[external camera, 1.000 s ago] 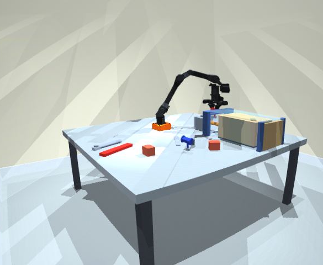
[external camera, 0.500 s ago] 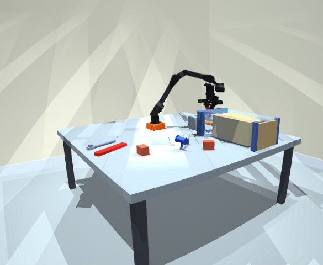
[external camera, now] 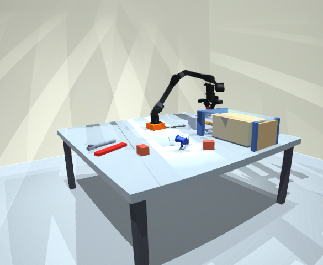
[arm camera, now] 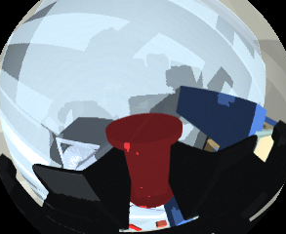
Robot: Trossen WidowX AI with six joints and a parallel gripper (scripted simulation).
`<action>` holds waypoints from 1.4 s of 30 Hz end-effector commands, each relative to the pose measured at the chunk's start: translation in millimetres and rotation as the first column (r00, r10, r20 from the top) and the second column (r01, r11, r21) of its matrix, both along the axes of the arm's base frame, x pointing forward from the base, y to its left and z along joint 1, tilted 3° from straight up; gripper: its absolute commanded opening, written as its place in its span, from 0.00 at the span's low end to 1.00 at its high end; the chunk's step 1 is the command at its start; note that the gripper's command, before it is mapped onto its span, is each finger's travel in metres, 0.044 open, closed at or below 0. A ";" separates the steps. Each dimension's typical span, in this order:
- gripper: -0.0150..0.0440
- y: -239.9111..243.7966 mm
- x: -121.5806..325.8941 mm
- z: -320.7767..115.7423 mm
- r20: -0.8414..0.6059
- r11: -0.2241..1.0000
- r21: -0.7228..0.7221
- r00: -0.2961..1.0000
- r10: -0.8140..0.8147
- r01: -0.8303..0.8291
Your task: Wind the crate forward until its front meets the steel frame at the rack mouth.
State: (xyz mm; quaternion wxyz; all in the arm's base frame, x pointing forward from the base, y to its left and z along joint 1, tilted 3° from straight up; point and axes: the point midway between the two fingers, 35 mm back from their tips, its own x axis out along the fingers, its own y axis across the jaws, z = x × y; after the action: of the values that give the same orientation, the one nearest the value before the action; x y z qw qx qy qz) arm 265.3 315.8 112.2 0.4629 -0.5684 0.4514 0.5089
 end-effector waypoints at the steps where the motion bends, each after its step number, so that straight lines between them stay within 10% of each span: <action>1: 0.25 12.5 -15.4 -3.1 -0.028 1.000 0.015 0.999 0.017 -0.017; 42: 0.25 29.5 -63.0 -6.0 -0.032 1.000 0.017 0.999 0.018 -0.017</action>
State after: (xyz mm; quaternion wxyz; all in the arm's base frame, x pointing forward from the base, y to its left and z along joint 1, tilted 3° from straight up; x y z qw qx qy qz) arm 220.1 342.7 109.1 0.4668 -0.5662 0.4456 0.5128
